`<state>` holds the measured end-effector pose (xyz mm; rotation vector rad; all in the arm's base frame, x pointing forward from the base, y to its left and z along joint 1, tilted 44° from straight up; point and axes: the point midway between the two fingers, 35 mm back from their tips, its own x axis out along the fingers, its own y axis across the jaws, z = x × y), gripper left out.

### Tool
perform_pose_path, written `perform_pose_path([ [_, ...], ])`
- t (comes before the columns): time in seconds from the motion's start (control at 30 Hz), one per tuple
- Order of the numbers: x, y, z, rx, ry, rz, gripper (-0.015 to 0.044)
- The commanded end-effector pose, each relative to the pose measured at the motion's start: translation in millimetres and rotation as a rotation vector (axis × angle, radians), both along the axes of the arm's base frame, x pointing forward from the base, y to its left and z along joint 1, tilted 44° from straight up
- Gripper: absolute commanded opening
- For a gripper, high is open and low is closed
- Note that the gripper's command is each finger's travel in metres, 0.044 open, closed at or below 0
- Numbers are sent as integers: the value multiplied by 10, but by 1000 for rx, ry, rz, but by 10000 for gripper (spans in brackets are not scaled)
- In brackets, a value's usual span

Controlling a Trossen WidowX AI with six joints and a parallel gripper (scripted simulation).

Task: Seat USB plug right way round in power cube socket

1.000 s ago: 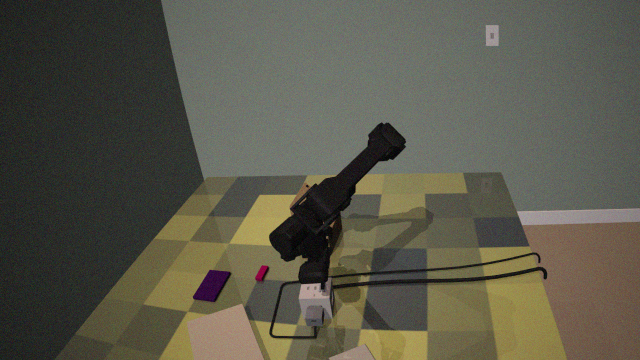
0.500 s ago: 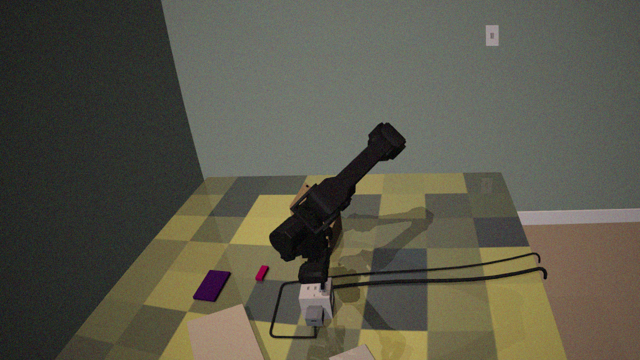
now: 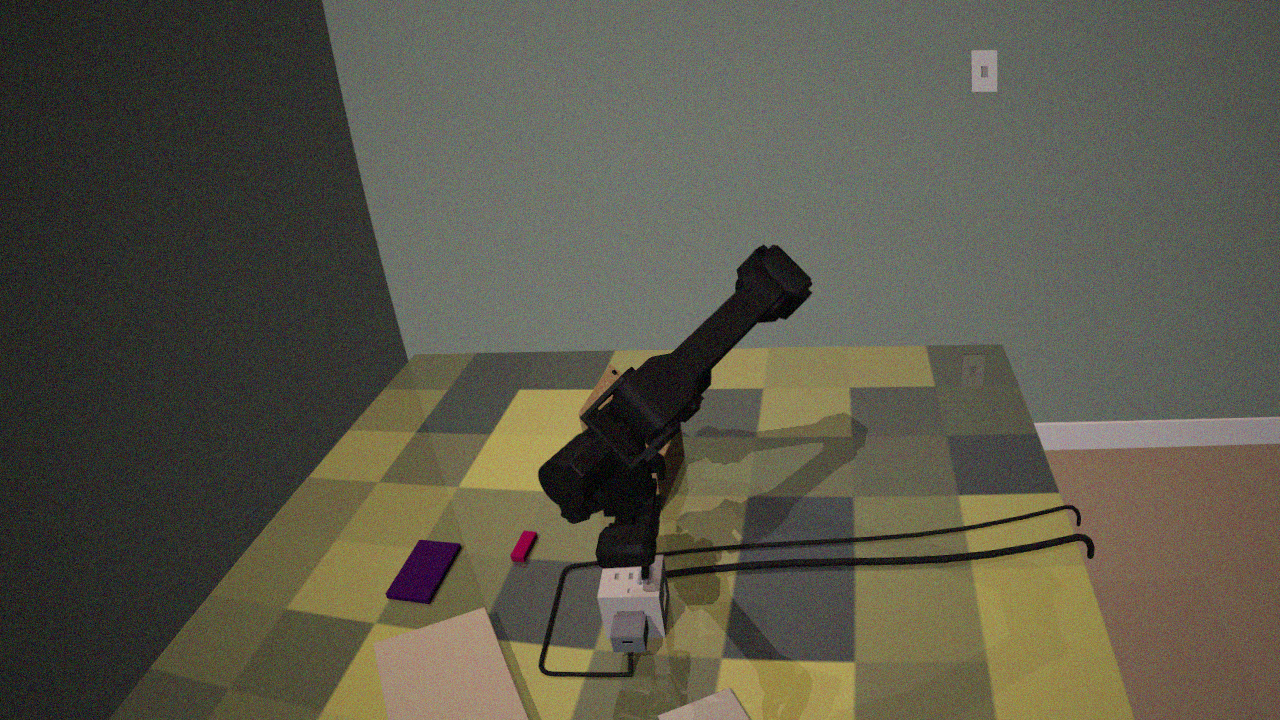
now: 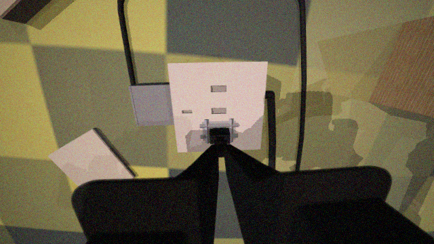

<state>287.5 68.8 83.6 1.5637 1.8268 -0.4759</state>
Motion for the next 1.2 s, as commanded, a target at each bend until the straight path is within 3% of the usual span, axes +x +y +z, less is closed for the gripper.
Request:
perform_pose_path([
  [0.0,-1,24,-8,2,2,3,0],
  [0.63,-1,24,-8,2,2,3,0],
  [0.77,-1,0,-2,0,0,0,95],
  [1.17,-1,0,-2,0,0,0,95],
])
